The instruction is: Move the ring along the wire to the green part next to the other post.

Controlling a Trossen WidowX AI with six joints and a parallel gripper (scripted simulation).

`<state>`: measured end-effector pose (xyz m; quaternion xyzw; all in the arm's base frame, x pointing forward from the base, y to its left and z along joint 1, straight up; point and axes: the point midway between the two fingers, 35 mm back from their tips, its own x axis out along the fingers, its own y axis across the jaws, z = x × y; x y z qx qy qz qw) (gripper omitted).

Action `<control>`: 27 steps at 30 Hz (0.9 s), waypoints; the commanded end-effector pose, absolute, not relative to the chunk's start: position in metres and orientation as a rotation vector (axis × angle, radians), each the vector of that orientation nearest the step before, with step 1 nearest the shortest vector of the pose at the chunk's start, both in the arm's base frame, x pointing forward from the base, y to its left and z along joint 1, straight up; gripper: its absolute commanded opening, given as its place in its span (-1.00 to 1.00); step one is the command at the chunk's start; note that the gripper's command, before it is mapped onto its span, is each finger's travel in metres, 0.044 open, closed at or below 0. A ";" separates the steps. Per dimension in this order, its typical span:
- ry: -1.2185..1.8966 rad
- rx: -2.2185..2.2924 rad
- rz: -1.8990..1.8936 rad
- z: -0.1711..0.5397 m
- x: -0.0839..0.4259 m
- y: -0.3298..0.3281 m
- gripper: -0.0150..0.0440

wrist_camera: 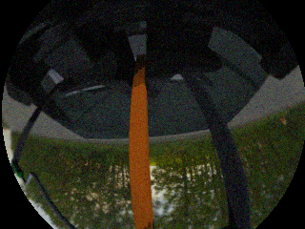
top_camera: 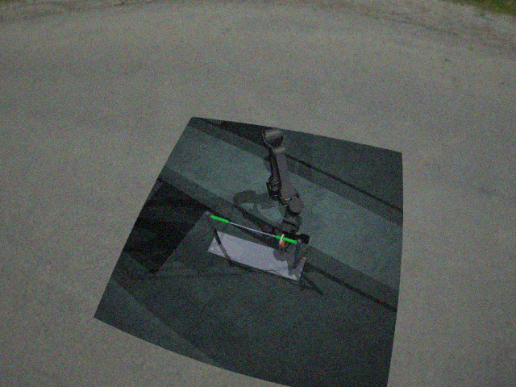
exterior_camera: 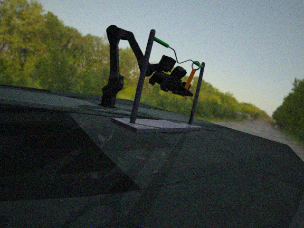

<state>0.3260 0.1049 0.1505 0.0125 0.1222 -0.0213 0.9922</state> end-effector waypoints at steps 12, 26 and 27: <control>0.248 0.027 -0.044 0.154 0.314 0.107 0.05; 0.251 0.028 -0.048 0.161 0.278 0.107 0.05; 0.251 0.028 -0.048 0.161 0.278 0.107 0.05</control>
